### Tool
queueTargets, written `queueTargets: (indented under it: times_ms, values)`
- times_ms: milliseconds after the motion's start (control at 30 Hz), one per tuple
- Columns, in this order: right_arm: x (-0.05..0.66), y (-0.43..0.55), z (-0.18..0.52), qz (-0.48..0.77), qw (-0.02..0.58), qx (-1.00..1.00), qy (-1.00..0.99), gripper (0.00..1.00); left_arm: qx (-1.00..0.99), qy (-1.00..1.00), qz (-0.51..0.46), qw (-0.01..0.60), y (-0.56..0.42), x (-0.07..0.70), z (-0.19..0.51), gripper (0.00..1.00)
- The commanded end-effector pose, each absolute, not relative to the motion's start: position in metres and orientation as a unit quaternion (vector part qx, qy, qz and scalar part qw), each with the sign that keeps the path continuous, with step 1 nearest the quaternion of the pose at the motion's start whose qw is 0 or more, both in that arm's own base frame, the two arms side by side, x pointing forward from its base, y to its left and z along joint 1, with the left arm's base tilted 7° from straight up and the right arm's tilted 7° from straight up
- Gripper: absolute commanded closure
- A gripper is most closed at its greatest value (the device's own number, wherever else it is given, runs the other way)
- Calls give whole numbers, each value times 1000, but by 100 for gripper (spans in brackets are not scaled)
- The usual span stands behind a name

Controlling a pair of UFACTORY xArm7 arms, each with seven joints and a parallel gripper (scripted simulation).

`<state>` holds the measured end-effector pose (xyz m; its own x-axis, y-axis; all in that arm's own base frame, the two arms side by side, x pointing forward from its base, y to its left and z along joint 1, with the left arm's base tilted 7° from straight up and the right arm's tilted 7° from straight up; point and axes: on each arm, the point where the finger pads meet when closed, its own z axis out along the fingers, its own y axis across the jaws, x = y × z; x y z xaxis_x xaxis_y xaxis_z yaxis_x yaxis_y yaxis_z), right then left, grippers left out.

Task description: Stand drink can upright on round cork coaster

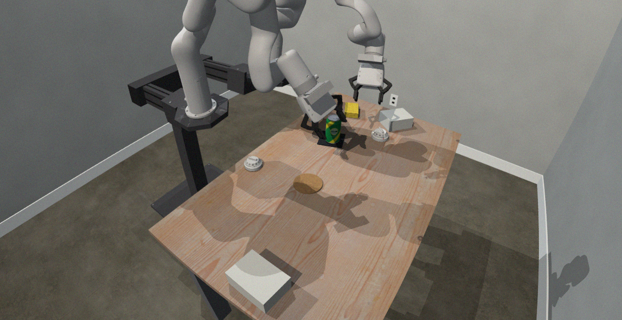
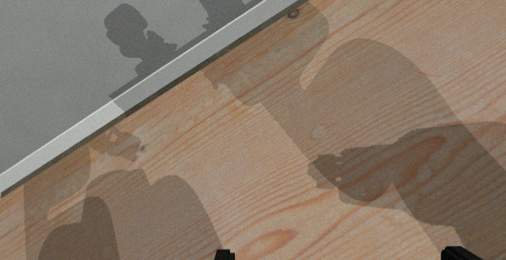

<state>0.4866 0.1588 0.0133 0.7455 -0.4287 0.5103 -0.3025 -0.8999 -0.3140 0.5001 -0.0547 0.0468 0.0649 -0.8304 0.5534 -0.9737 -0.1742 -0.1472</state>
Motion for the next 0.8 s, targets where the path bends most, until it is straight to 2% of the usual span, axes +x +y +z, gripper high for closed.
queueTargets:
  times_ms: [0,767]
  values:
    - [496,142,19,-293,103,-927,210,0,717,-629,270,132,-55,501,48,0]
    - [518,75,35,-276,85,-922,257,0,717,-629,270,132,-55,501,48,0]
